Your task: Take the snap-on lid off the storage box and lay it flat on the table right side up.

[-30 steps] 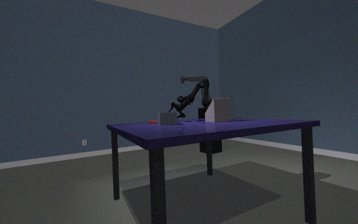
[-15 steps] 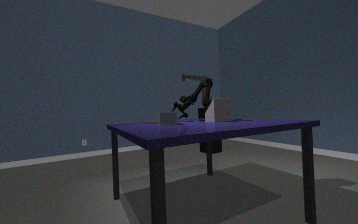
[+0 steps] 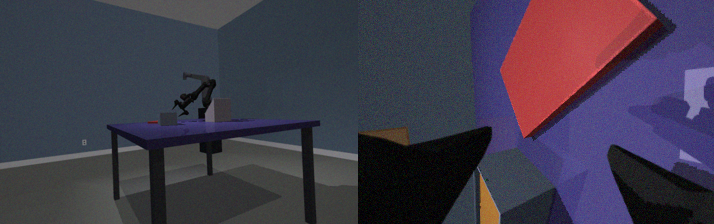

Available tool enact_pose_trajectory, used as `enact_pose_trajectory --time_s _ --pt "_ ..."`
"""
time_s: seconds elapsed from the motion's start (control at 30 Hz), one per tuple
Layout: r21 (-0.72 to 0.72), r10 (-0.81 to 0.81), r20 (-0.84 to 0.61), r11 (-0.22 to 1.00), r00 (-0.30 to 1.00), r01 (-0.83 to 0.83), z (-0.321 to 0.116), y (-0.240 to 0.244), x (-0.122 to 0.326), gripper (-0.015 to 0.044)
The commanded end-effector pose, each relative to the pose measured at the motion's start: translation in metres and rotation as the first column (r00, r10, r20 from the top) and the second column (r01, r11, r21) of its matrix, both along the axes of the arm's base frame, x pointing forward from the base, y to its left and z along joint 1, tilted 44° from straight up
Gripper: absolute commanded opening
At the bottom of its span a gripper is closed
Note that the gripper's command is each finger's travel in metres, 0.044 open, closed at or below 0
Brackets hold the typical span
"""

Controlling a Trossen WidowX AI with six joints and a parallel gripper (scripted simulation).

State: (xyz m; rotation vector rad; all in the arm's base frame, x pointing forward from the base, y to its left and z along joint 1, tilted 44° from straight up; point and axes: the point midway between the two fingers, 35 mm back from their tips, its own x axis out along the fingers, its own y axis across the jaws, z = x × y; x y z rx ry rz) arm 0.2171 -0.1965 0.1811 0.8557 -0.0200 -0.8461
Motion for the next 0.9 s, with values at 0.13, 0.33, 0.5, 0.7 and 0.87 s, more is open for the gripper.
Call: enact_pose_trajectory --time_s 0.13,0.33,0.5,0.7,0.87 --pt "0.002 -0.005 0.004 1.000 1.000 0.005 0.011 0.012 -0.005 0.0440" --pt "0.003 -0.005 0.004 1.000 1.000 0.005 0.018 0.021 -0.008 0.0440" --pt "0.004 -0.005 0.004 1.000 1.000 0.005 0.024 0.029 -0.011 0.0440" --pt "0.004 -0.005 0.004 1.000 1.000 0.005 0.031 0.038 -0.014 0.0440" --pt "0.005 -0.005 0.004 1.000 1.000 0.005 0.036 0.044 -0.017 0.0440"
